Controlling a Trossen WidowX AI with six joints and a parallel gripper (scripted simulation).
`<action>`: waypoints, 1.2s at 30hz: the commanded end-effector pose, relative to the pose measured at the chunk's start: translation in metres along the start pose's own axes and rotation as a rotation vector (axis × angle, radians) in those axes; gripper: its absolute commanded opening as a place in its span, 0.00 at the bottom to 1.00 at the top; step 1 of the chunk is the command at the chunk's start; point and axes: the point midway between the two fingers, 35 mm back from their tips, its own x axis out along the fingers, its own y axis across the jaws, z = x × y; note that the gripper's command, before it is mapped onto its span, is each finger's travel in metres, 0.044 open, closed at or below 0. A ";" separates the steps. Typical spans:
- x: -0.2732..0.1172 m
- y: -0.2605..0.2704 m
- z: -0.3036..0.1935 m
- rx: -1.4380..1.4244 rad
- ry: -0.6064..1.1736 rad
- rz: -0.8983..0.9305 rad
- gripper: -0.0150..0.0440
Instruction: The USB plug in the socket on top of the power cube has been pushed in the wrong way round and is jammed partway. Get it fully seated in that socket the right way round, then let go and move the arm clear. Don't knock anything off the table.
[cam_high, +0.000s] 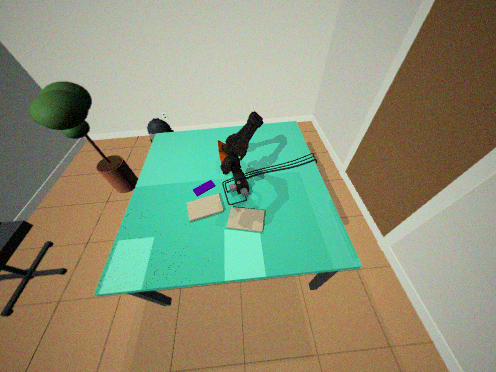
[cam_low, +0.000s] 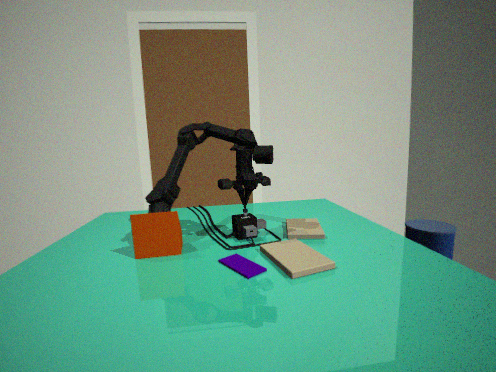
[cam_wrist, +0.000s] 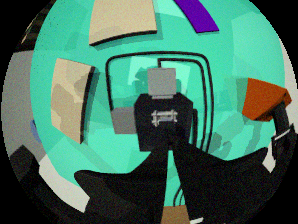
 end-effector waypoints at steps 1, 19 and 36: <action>0.001 0.000 -0.001 -0.003 0.008 0.001 0.25; 0.003 0.000 -0.001 -0.002 0.018 0.001 0.25; 0.005 0.000 -0.001 -0.002 0.019 0.001 0.25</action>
